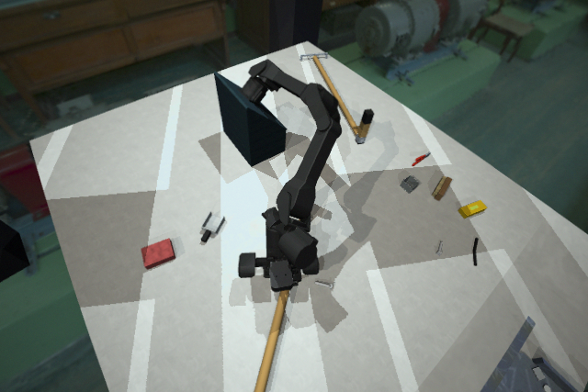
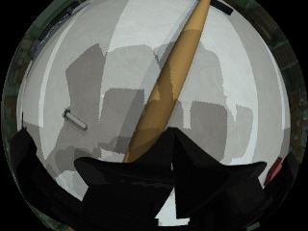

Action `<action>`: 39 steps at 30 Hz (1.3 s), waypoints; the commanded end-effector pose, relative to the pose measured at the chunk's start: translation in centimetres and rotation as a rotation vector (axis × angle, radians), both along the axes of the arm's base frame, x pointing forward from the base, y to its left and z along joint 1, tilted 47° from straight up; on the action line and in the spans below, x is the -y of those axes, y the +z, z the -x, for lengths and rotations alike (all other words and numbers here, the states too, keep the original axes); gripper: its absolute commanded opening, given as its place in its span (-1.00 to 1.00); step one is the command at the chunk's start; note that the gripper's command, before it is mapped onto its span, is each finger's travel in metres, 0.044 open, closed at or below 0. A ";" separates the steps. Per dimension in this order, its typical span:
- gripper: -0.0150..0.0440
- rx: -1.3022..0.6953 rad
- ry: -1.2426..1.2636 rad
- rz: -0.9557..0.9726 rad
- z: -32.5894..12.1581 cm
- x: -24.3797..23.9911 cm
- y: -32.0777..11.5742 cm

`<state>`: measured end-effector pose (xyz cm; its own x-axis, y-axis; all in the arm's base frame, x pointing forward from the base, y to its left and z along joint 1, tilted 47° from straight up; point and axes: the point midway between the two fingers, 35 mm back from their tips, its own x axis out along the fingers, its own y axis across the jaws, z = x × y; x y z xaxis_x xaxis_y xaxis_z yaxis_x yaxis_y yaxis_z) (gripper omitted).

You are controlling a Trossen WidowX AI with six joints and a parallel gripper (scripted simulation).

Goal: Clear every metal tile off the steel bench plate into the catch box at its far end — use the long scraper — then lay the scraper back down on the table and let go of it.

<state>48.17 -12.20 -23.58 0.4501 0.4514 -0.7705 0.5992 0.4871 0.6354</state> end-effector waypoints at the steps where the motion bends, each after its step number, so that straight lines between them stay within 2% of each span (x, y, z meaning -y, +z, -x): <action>1: -0.49 0.007 0.004 0.005 -0.8 -0.3 0.3; 25: -0.49 0.008 0.004 0.003 -2.8 -1.1 1.4; 39: -0.49 0.000 -0.011 0.003 -1.6 2.8 4.3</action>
